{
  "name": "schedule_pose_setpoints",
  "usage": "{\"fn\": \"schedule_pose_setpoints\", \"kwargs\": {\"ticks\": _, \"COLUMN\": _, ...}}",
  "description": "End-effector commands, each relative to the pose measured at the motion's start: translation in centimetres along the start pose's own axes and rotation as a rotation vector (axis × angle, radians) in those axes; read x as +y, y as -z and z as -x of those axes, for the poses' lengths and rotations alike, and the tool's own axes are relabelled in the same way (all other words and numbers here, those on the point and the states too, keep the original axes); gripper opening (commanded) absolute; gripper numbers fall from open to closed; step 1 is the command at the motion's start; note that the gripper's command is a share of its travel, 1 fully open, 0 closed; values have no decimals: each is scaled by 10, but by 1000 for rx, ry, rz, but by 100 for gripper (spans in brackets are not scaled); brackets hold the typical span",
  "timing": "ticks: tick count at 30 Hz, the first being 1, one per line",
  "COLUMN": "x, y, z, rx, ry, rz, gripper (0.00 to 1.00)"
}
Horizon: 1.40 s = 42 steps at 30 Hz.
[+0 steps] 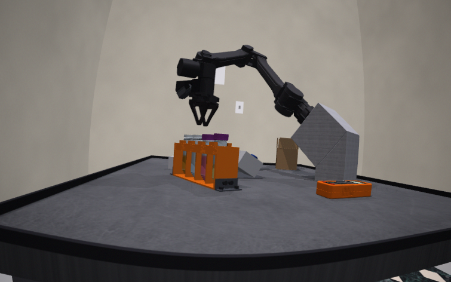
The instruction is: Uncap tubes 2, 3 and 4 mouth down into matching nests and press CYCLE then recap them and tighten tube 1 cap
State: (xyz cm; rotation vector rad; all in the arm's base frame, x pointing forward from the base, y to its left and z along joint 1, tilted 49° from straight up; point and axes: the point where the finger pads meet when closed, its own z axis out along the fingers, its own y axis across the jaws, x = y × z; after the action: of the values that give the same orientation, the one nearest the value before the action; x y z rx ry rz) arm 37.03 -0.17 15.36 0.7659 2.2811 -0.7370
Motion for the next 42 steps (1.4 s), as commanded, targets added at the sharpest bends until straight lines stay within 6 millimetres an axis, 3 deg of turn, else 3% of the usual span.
{"fn": "schedule_pose_setpoints", "kwargs": {"ticks": 1, "x": -24, "y": -1, "z": 14, "rx": -2, "ry": 51, "rz": 7, "gripper": 47}}
{"fn": "schedule_pose_setpoints", "kwargs": {"ticks": 4, "x": -31, "y": -1, "z": 18, "rx": -2, "ry": 51, "rz": 6, "gripper": 47}}
{"fn": "schedule_pose_setpoints", "kwargs": {"ticks": 12, "x": -89, "y": -1, "z": 52, "rx": -7, "ry": 52, "rz": 5, "gripper": 47}}
{"fn": "schedule_pose_setpoints", "kwargs": {"ticks": 15, "x": -109, "y": 9, "z": 85, "rx": -35, "ry": 24, "rz": 18, "gripper": 47}}
{"fn": "schedule_pose_setpoints", "kwargs": {"ticks": 19, "x": -140, "y": 10, "z": 103, "rx": -41, "ry": 26, "rz": 15, "gripper": 47}}
{"fn": "schedule_pose_setpoints", "kwargs": {"ticks": 23, "x": -148, "y": 4, "z": 107, "rx": -25, "ry": 42, "rz": 7, "gripper": 47}}
{"fn": "schedule_pose_setpoints", "kwargs": {"ticks": 24, "x": -146, "y": -7, "z": 86, "rx": 10, "ry": 72, "rz": -5, "gripper": 47}}
{"fn": "schedule_pose_setpoints", "kwargs": {"ticks": 27, "x": -146, "y": 4, "z": 96, "rx": -13, "ry": 55, "rz": 7, "gripper": 47}}
{"fn": "schedule_pose_setpoints", "kwargs": {"ticks": 28, "x": -139, "y": -2, "z": 85, "rx": 2, "ry": 89, "rz": 11, "gripper": 47}}
{"fn": "schedule_pose_setpoints", "kwargs": {"ticks": 29, "x": -146, "y": 4, "z": 96, "rx": -13, "ry": 55, "rz": 7, "gripper": 47}}
{"fn": "schedule_pose_setpoints", "kwargs": {"ticks": 30, "x": -146, "y": -12, "z": 86, "rx": 10, "ry": 72, "rz": -5, "gripper": 47}}
{"fn": "schedule_pose_setpoints", "kwargs": {"ticks": 42, "x": -147, "y": -63, "z": 85, "rx": 10, "ry": 72, "rz": -5, "gripper": 47}}
